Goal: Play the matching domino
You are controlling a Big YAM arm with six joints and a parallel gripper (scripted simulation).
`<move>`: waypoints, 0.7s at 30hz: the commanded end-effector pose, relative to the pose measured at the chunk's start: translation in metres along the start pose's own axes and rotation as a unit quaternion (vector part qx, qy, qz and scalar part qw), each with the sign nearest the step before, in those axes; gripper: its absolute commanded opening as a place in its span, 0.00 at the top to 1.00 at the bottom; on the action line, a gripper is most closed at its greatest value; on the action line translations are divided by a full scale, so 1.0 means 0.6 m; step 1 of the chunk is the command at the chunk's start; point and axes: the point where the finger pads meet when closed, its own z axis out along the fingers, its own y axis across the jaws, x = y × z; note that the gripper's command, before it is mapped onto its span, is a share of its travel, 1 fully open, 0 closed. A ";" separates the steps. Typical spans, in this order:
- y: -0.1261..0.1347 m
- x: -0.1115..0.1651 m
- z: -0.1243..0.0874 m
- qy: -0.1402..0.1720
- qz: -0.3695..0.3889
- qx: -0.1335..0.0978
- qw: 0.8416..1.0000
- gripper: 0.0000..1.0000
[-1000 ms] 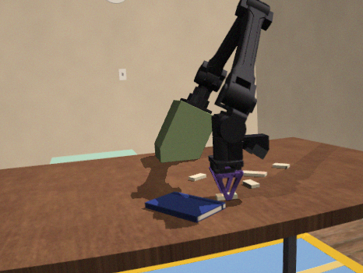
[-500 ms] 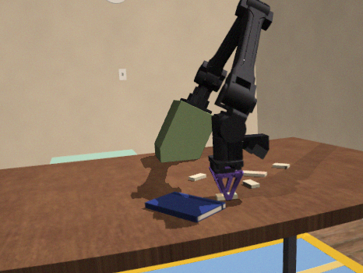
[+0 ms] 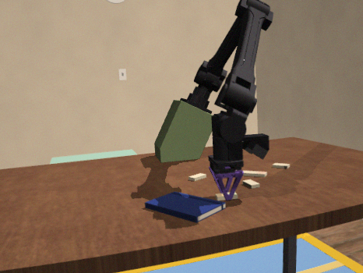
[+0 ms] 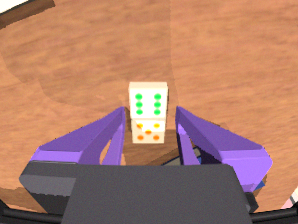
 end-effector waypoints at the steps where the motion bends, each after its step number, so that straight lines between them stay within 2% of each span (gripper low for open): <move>1: -0.007 0.003 -0.008 0.000 0.001 0.006 1.000 0.58; 10: -0.002 0.028 0.002 -0.003 0.016 0.004 1.000 0.58; 17: -0.002 0.028 0.002 -0.003 0.016 0.004 1.000 0.58; 18: -0.006 0.003 -0.008 0.000 0.001 0.005 1.000 0.58; 21: -0.004 0.011 -0.005 -0.001 0.006 0.005 1.000 0.58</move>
